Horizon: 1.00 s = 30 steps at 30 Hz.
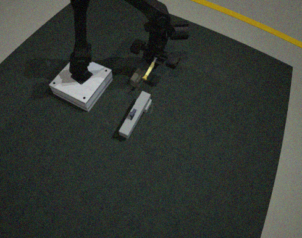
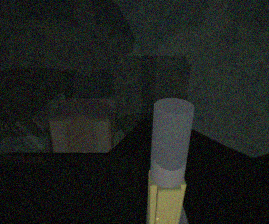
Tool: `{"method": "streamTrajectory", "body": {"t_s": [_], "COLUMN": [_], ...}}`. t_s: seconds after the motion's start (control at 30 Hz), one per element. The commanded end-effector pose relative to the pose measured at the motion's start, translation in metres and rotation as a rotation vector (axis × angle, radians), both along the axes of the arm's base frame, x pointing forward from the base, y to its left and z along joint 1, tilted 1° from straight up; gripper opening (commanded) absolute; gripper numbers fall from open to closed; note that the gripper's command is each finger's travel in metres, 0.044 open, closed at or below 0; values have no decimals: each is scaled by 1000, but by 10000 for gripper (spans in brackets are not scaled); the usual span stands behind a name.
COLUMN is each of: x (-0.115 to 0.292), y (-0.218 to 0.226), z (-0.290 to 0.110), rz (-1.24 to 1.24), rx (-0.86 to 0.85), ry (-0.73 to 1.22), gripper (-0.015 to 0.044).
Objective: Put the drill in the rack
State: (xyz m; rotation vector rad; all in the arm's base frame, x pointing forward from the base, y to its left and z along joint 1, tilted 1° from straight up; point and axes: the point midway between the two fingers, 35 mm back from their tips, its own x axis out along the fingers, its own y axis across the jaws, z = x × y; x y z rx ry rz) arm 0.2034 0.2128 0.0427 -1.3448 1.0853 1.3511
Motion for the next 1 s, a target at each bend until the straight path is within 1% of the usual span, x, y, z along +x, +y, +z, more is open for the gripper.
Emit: {"method": "streamTrajectory", "body": {"t_s": [0.0,0.97], "x": [-9,-47], "y": [0,0], "z": [-2,-11], "rz": [-3,-3], "rx": [-1,-1], "ry": [5,9], "gripper": [0,0]}}
